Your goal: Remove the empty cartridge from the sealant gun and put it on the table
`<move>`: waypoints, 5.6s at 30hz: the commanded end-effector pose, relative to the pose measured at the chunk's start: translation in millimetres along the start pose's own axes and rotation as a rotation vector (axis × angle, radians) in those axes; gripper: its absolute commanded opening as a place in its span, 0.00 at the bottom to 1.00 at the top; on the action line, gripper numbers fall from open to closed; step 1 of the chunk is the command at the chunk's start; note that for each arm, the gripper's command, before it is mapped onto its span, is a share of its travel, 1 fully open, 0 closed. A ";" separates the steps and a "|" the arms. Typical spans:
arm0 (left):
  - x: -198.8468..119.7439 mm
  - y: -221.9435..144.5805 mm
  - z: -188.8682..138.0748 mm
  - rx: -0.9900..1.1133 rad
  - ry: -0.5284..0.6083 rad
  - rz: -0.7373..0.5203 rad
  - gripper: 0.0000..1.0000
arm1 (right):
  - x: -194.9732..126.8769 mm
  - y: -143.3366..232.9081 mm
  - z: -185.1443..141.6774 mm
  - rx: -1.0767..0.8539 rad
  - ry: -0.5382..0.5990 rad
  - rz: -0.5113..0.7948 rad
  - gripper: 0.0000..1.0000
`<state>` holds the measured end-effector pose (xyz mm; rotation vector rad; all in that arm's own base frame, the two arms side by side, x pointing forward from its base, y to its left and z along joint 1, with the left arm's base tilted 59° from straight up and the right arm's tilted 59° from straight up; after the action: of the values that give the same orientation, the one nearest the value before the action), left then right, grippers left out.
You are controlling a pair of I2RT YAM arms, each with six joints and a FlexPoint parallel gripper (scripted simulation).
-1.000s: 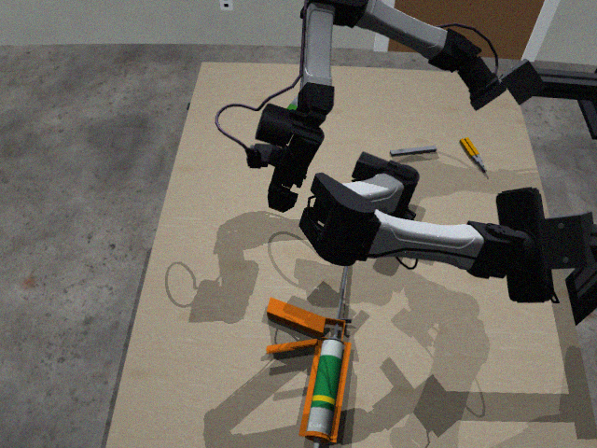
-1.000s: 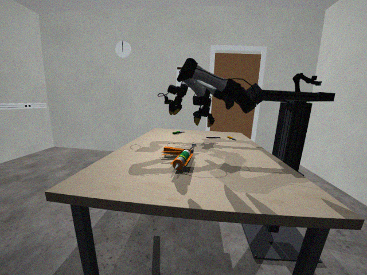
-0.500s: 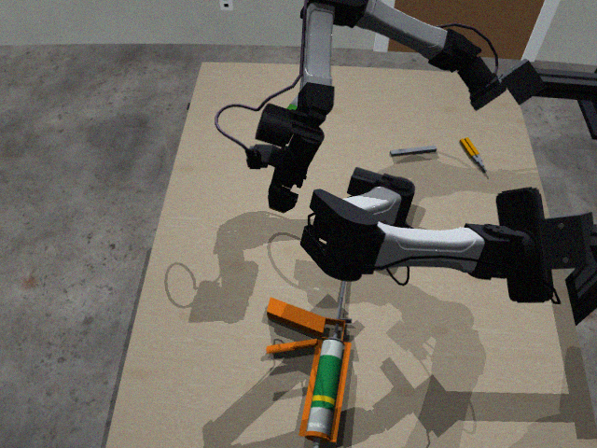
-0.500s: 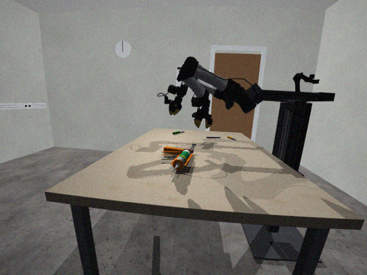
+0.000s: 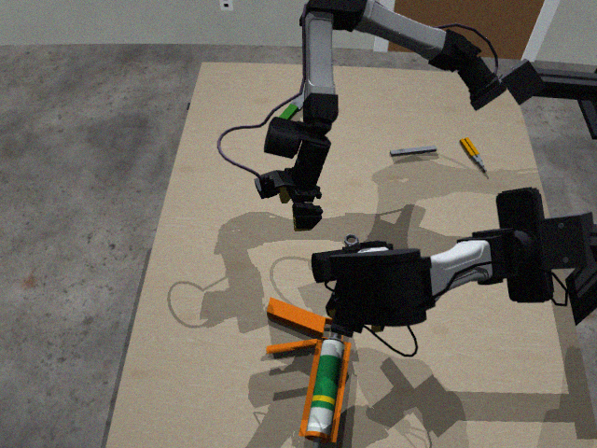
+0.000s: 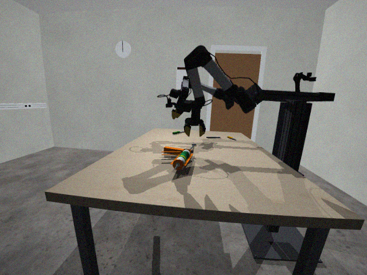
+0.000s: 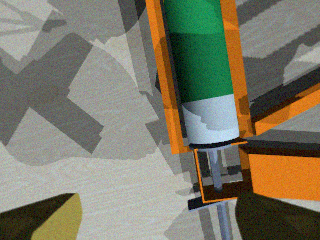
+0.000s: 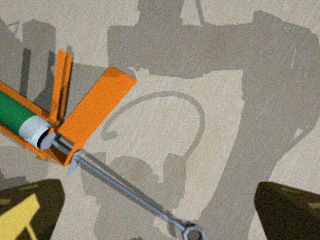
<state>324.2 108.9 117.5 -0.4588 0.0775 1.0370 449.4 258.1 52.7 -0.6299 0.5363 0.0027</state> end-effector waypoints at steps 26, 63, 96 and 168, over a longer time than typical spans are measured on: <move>97.1 -10.7 79.6 -0.176 0.347 -0.114 0.75 | 16.1 72.8 -74.3 -0.931 -0.407 0.774 1.00; 145.2 -19.8 87.4 -0.201 0.327 -0.128 0.57 | 52.0 58.1 -84.0 -0.818 -0.423 0.798 1.00; 116.7 -17.1 111.0 -0.221 0.552 -0.179 0.35 | 51.8 58.2 -84.3 -0.820 -0.421 0.799 1.00; -16.0 -13.9 85.9 -0.206 0.573 -0.174 0.35 | -12.4 78.0 -65.8 -0.846 -0.545 0.923 1.00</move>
<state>336.3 136.1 199.1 -0.9200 0.4071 0.6831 411.0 266.8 -46.0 -1.1052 0.2866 1.2358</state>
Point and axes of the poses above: on each arm, the point where the finger pads meet when closed, its own x axis out along the fingers, its own y axis across the jaws, z = x × y, the point moved 2 cm from there along -x, back along the fingers, and after that the axes turned 8 degrees about x, right-handed, at the moved point
